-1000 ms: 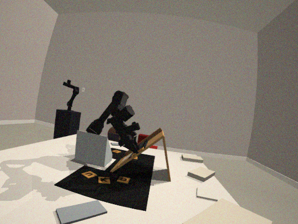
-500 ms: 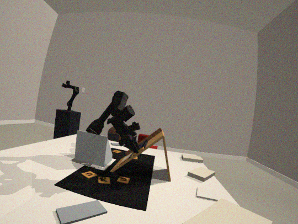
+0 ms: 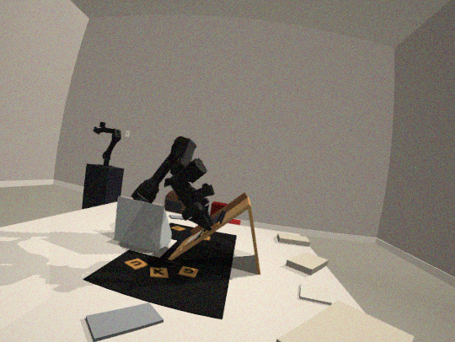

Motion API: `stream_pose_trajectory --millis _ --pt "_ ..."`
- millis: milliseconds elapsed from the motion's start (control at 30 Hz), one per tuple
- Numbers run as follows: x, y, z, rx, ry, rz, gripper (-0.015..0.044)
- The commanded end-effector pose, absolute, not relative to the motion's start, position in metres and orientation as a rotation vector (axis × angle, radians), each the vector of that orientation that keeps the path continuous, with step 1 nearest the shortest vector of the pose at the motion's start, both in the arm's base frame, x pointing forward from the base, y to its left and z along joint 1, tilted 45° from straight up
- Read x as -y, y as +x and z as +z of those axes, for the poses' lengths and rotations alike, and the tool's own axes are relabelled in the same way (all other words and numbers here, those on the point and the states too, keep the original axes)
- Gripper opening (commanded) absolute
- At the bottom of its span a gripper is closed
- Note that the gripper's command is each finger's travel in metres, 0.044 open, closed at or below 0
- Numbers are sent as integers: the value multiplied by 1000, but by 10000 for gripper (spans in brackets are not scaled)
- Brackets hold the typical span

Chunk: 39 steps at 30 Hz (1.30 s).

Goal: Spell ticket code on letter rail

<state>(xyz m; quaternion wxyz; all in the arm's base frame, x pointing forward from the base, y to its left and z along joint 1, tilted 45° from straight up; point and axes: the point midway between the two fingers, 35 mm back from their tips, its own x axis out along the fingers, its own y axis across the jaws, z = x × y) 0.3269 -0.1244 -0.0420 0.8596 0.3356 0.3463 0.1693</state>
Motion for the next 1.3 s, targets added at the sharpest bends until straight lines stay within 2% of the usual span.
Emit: stream_pose_trajectory --millis 0,1267 --pt "121 325 -41 -732 709 352 0" --pt "108 324 -28 -733 711 352 0"
